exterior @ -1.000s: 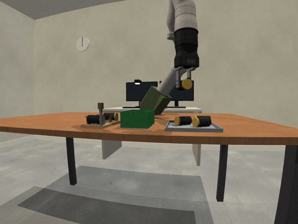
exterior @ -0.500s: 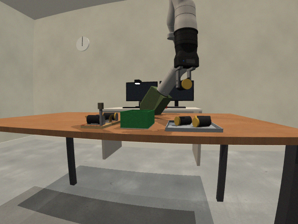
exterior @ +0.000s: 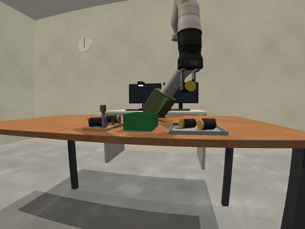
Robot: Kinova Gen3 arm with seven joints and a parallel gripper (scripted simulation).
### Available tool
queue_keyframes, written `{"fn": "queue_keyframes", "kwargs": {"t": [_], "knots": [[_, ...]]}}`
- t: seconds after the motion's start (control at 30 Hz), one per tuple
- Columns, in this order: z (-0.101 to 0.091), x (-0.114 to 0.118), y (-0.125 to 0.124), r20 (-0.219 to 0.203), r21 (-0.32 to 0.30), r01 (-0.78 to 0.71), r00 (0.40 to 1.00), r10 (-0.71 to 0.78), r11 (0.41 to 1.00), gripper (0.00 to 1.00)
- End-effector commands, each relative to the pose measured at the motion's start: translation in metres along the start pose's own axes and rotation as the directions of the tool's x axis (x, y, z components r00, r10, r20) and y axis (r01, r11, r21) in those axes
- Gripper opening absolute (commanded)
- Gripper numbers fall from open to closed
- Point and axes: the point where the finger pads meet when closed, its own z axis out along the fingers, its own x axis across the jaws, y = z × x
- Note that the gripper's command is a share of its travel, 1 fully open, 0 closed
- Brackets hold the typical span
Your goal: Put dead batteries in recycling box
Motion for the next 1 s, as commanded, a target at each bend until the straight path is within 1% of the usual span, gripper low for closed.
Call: {"fn": "queue_keyframes", "kwargs": {"t": [0.0,0.17,0.23,0.47,0.73,0.8,0.97], "knots": [[-0.001,-0.0006,0.0007,0.003,-0.002,-0.019,1.0,0.019,1.0,0.57],[-0.001,-0.0006,0.0007,0.003,-0.002,-0.076,0.997,0.076,0.997,0.57],[-0.001,-0.0006,0.0007,0.003,-0.002,-0.076,0.997,0.076,0.997,0.57],[-0.001,-0.0005,0.0007,0.003,-0.002,-0.173,0.985,0.173,0.985,0.57],[-0.001,-0.0005,0.0007,0.002,-0.003,-0.306,0.952,0.306,0.952,0.57],[-0.001,-0.0005,0.0007,0.002,-0.003,-0.306,0.952,0.306,0.952,0.57],[-0.001,-0.0005,0.0007,0.002,-0.003,-0.397,0.918,0.397,0.918,0.57]]}}
